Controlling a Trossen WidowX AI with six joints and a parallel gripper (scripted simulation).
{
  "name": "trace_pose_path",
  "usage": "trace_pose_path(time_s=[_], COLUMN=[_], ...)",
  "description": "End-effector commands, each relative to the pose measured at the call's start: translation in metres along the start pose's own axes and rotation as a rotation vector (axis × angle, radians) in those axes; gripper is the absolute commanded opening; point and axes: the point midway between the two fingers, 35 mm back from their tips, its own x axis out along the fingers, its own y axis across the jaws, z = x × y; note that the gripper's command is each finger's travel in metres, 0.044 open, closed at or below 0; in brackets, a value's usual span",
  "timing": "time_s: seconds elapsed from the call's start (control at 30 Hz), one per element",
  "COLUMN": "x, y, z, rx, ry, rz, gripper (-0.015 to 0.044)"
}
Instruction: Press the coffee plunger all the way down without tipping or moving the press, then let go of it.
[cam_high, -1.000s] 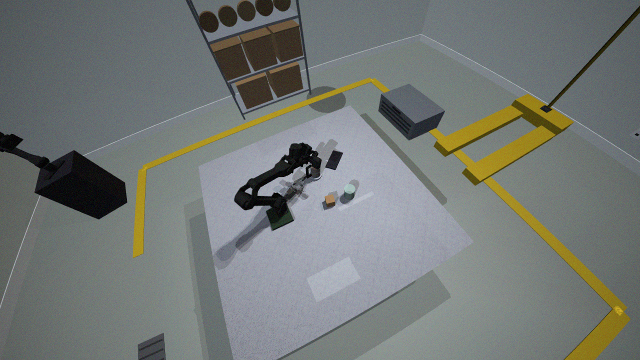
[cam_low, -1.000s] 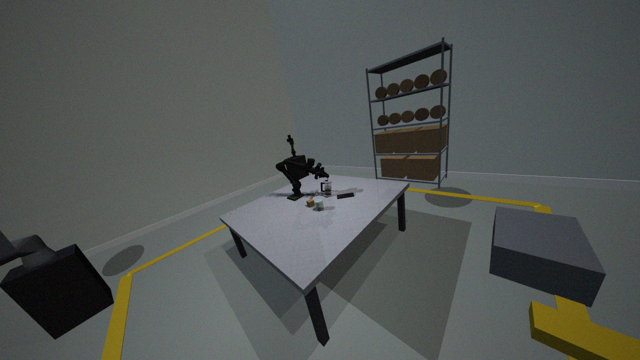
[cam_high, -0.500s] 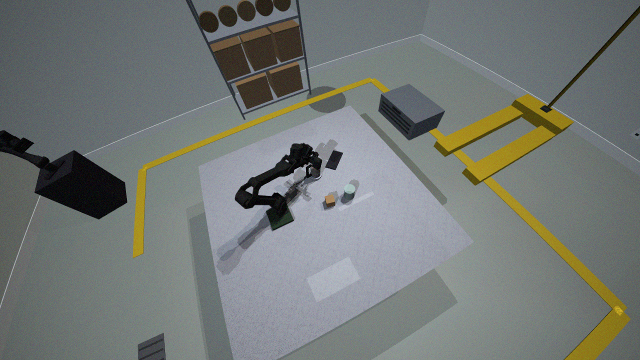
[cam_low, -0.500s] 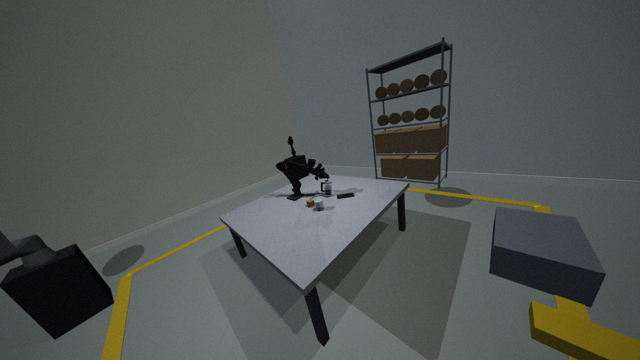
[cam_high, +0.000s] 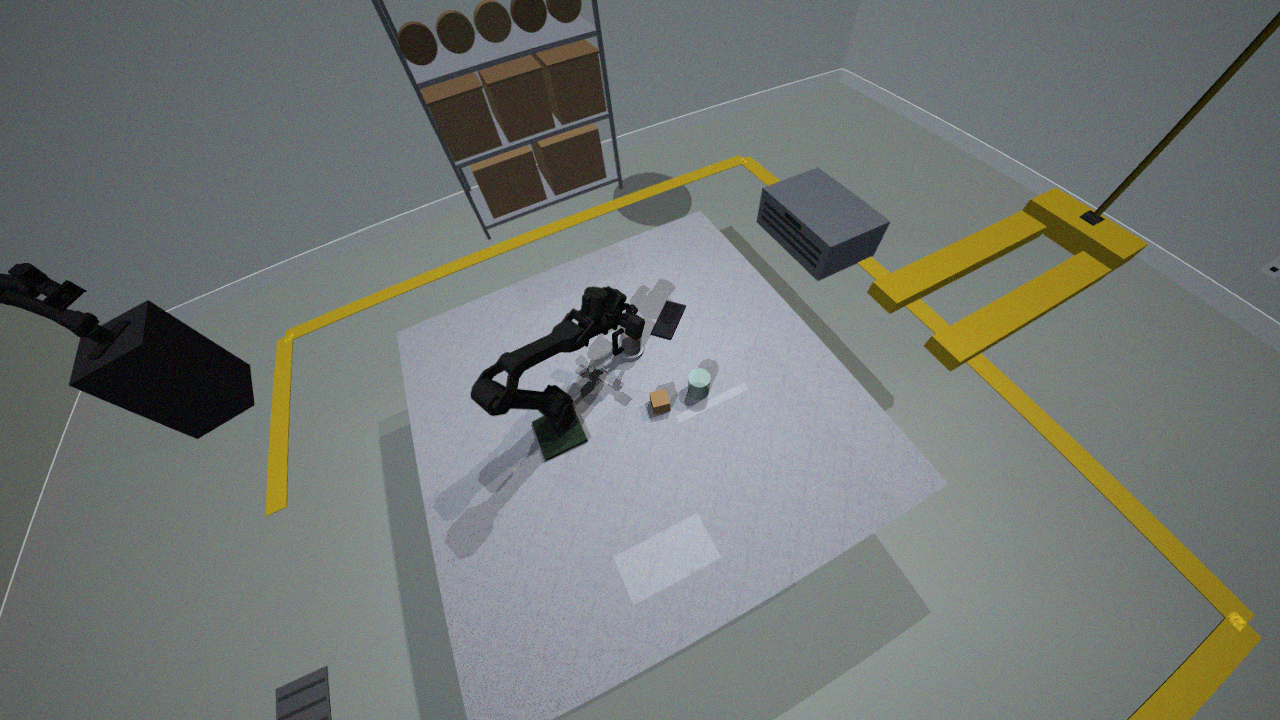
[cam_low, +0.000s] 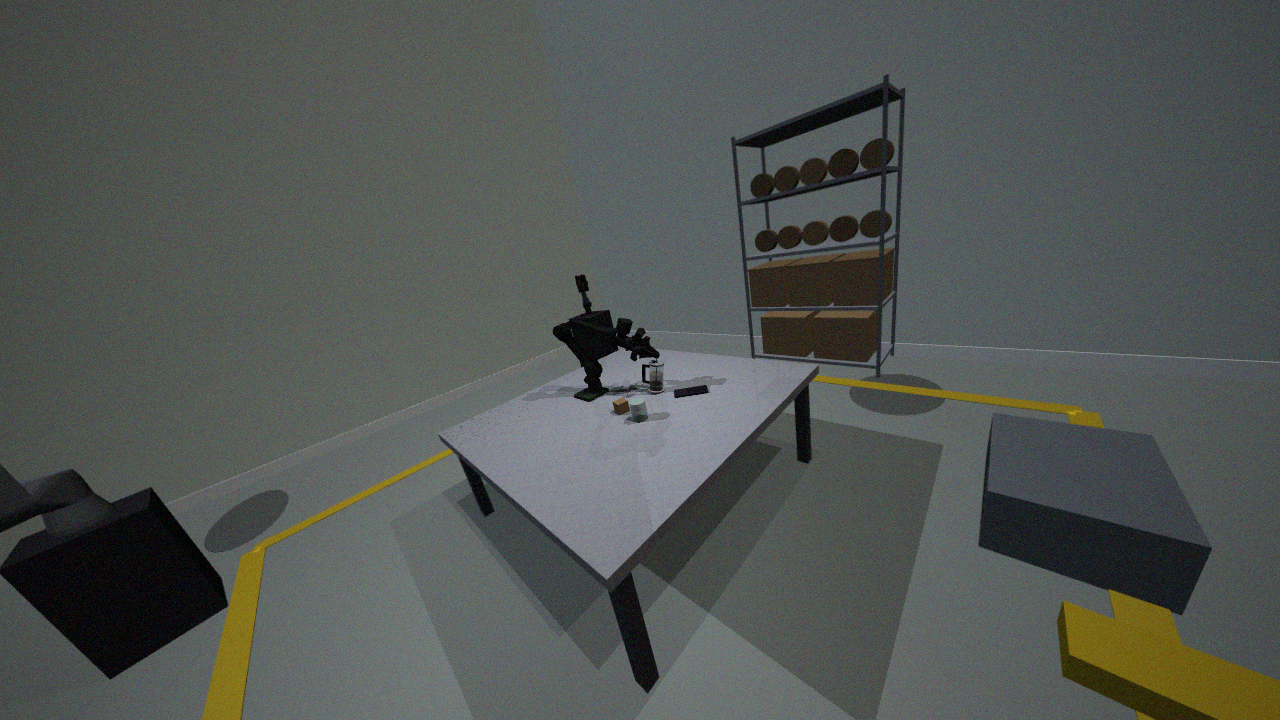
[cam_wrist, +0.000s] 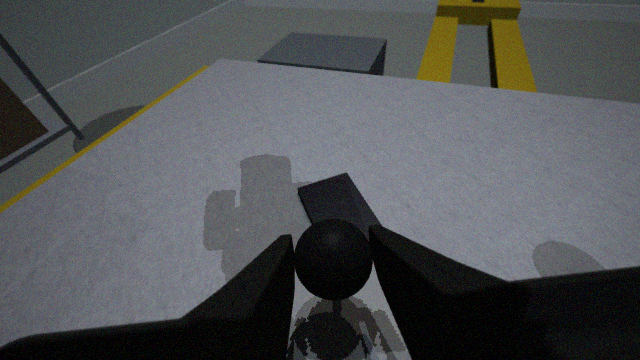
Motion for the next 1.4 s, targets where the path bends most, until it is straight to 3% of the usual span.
trace_pose_path(time_s=[0.0, 1.3, 1.37], x=[0.004, 0.0053, 0.0053], y=[0.0, 0.0002, 0.0002], z=[-0.0085, -0.0009, -0.0009], rx=[-0.003, -0.001, -0.001], ry=[0.034, 0.016, 0.016], rz=[-0.002, 0.0, 0.0], gripper=[0.0122, 0.0122, 0.0175])
